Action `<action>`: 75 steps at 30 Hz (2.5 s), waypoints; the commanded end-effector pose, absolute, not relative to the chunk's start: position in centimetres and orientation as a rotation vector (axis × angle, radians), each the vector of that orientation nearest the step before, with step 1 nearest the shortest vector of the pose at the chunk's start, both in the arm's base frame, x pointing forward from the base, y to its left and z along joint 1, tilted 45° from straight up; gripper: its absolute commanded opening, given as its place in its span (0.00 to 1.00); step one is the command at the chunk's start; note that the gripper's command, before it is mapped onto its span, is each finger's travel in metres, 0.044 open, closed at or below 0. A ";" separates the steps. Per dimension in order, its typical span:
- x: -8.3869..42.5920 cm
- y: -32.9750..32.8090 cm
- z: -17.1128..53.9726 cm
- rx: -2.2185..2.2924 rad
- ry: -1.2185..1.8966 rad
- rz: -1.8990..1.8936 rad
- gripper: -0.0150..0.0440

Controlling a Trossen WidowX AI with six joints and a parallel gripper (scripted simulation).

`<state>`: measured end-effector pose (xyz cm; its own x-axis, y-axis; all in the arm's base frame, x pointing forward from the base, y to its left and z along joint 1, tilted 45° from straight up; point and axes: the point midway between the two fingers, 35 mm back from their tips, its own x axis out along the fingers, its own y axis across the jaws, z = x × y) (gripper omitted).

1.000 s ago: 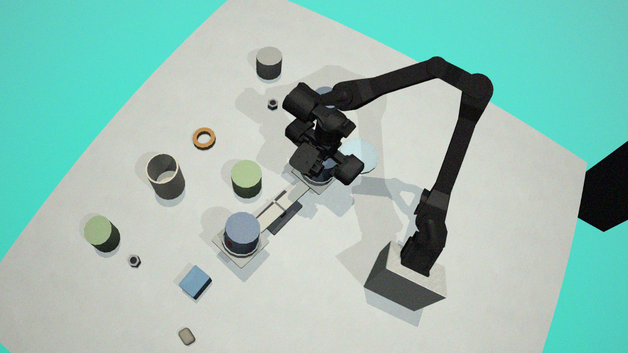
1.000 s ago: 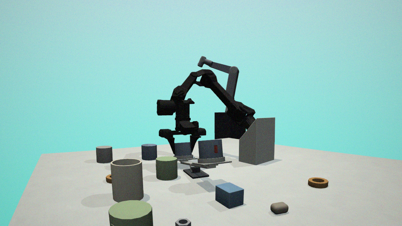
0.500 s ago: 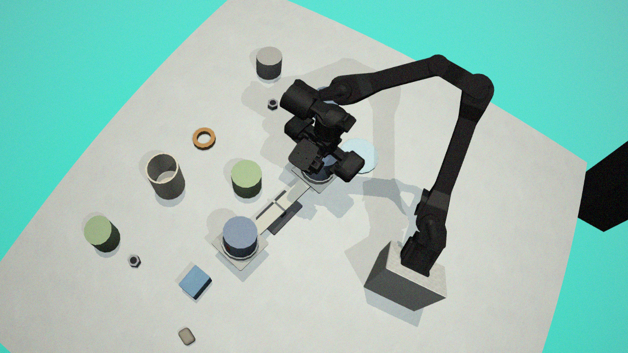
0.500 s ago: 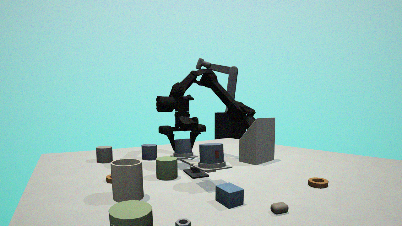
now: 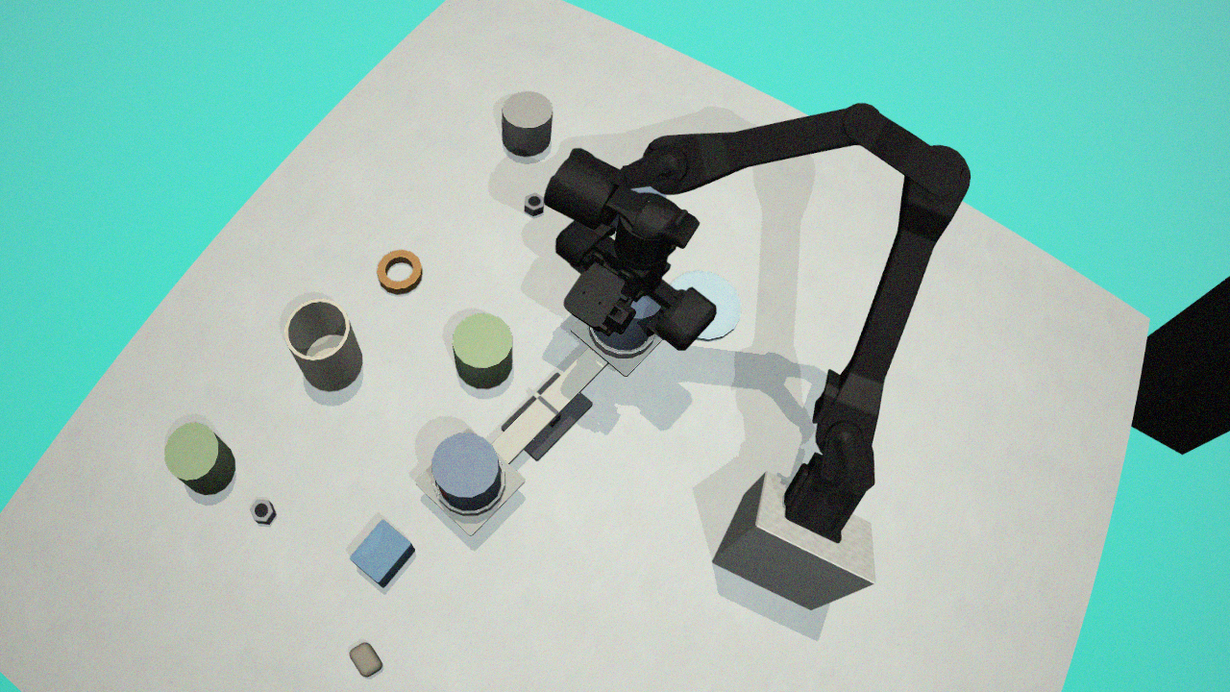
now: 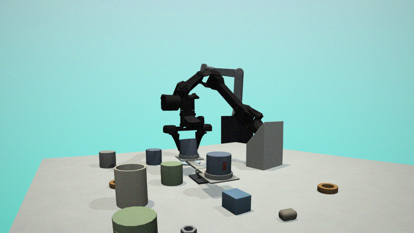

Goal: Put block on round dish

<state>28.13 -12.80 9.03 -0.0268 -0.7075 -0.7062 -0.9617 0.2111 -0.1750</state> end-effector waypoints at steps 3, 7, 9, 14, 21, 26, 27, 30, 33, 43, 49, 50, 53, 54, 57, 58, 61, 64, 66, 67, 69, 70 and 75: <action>28.6 -12.0 9.6 -1.557 1.774 0.462 0.25; 28.6 -11.6 10.0 -1.556 1.773 0.462 0.25; 28.7 -11.5 10.1 -1.556 1.773 0.463 0.25; 28.7 -11.0 10.6 -1.555 1.773 0.463 0.25; 28.7 -10.4 11.2 -1.555 1.773 0.464 0.25; 28.7 -9.9 11.6 -1.555 1.773 0.464 0.25; 28.7 -9.8 11.7 -1.555 1.773 0.464 0.25; 28.7 -9.5 12.0 -1.555 1.774 0.464 0.25; 28.7 -9.3 12.3 -1.555 1.774 0.464 0.25; 28.6 -8.4 13.2 -1.556 1.775 0.463 0.25; 28.5 -7.9 13.8 -1.557 1.776 0.462 0.25; 28.4 -7.8 13.9 -1.557 1.776 0.462 0.25; 28.4 -7.5 14.1 -1.558 1.777 0.461 0.25; 28.4 -7.4 14.2 -1.558 1.777 0.461 0.25; 28.3 -7.2 14.5 -1.558 1.777 0.460 0.25; 28.3 -7.1 14.6 -1.559 1.778 0.460 0.25; 28.2 -6.8 14.9 -1.559 1.778 0.459 0.25; 28.2 -6.6 15.2 -1.560 1.779 0.459 0.25; 28.1 -6.4 15.4 -1.561 1.779 0.458 0.25; 28.1 -6.3 15.5 -1.561 1.780 0.458 0.25; 28.0 -6.2 15.7 -1.562 1.780 0.457 0.25; 28.0 -6.1 15.8 -1.562 1.780 0.456 0.25; 27.9 -6.4 15.5 -1.561 1.788 0.462 0.25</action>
<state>27.94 -6.31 15.54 -0.0200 -0.7089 -0.7050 -0.9614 0.2072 -0.1811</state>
